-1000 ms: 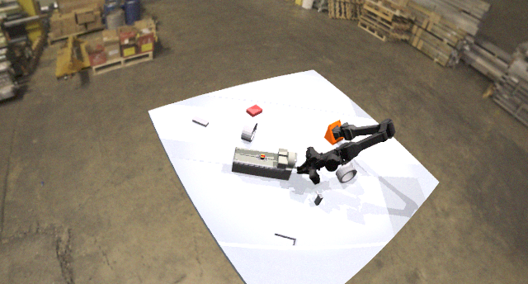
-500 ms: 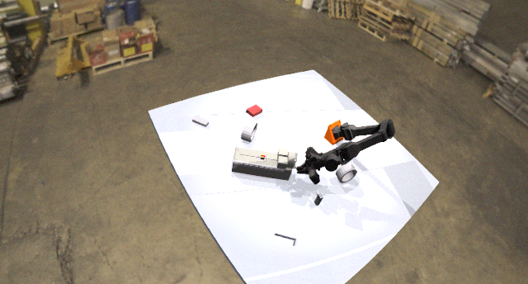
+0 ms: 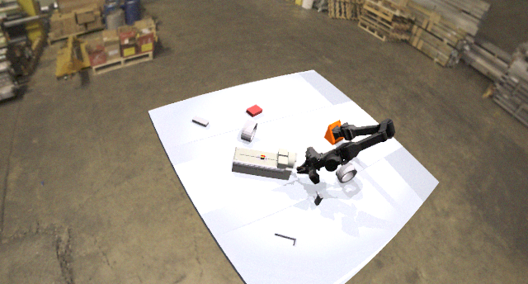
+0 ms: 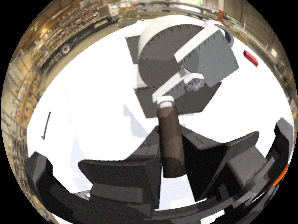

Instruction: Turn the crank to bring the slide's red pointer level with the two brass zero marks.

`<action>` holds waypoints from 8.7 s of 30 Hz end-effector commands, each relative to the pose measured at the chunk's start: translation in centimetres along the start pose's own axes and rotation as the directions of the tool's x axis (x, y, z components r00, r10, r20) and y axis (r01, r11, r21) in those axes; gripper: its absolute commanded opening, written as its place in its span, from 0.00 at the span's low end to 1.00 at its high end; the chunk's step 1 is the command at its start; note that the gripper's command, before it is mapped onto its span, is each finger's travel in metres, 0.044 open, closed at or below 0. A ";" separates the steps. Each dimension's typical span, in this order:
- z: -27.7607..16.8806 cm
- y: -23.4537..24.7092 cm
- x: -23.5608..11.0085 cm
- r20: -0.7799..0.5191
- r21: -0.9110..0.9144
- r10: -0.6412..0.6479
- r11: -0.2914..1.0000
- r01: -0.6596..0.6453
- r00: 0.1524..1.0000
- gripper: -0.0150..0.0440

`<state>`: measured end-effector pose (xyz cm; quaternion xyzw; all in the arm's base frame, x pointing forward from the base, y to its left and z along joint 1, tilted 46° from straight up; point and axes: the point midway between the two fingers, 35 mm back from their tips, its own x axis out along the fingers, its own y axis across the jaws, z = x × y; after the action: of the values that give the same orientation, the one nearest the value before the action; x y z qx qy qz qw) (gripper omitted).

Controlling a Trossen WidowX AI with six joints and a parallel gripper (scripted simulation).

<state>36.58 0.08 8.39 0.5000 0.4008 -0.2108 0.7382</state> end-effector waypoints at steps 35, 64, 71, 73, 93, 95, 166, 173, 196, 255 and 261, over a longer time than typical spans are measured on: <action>-0.3 -0.5 0.3 -0.012 0.003 -0.016 1.000 0.016 1.000 0.25; -0.3 -0.5 0.3 -0.012 0.003 -0.016 1.000 0.016 1.000 0.25; -0.3 -0.5 0.3 -0.012 0.003 -0.016 1.000 0.016 1.000 0.25; -0.3 -0.5 0.3 -0.012 0.003 -0.016 1.000 0.016 1.000 0.25; -0.3 -0.5 0.3 -0.012 0.003 -0.016 1.000 0.016 1.000 0.25; -0.3 -0.5 0.3 -0.012 0.003 -0.016 1.000 0.016 1.000 0.25; -0.3 -0.4 0.4 -0.012 0.003 -0.016 1.000 0.016 1.000 0.25; -0.3 -0.4 0.4 -0.012 0.003 -0.016 1.000 0.016 1.000 0.25; -0.3 -0.4 0.4 -0.012 0.003 -0.016 1.000 0.016 1.000 0.25; -0.2 -0.3 0.3 -0.011 0.000 -0.012 1.000 0.012 1.000 1.00; 2.0 -0.2 -1.7 -0.010 -0.001 -0.013 1.000 0.013 1.000 1.00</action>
<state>36.12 -0.88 8.65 0.4972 0.4129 -0.2155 0.7321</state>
